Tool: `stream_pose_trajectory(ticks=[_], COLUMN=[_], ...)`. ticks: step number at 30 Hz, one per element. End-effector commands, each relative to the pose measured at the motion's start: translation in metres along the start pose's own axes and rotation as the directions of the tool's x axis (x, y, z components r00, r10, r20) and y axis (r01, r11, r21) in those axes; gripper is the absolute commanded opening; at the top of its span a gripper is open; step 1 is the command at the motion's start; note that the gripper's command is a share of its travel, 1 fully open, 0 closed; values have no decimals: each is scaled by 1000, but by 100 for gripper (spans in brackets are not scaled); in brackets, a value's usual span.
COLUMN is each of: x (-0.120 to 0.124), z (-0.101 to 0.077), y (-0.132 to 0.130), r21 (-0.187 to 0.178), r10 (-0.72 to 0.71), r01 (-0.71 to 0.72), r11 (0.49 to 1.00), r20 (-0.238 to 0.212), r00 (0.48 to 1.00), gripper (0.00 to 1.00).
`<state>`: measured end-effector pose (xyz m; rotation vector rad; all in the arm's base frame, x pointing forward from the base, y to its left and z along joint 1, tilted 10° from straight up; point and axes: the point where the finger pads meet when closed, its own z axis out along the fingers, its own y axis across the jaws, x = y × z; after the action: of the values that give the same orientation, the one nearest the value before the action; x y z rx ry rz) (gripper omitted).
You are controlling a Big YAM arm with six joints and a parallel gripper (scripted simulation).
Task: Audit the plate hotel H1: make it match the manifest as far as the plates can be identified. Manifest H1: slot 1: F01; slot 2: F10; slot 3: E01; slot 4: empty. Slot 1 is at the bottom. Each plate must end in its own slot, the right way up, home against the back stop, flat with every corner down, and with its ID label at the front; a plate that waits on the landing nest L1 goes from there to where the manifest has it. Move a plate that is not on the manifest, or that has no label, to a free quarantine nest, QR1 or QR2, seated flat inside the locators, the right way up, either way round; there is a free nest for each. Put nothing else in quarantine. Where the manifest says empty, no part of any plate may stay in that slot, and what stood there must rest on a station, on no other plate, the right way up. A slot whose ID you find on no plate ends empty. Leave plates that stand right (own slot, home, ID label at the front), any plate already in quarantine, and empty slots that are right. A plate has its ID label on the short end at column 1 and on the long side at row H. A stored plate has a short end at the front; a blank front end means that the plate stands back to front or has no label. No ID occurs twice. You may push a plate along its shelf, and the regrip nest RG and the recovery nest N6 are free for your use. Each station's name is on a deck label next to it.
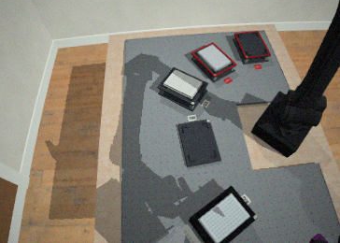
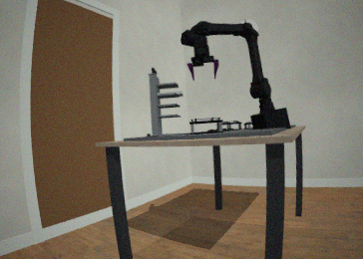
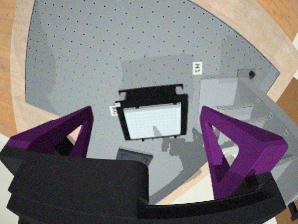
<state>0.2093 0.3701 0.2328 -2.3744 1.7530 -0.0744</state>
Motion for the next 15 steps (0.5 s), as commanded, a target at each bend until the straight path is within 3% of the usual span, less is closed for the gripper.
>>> stream_pose_trajectory(ticks=[1,2,15], x=[10,13,54], z=[-1,-9,-9], y=[-5,-5,-13], r21=[0,13,16], r10=[90,115,406], r01=[-90,-115,-407], r11=[996,993,913], r20=[2,18,30], r00=[996,993,913], gripper=[100,100,100])
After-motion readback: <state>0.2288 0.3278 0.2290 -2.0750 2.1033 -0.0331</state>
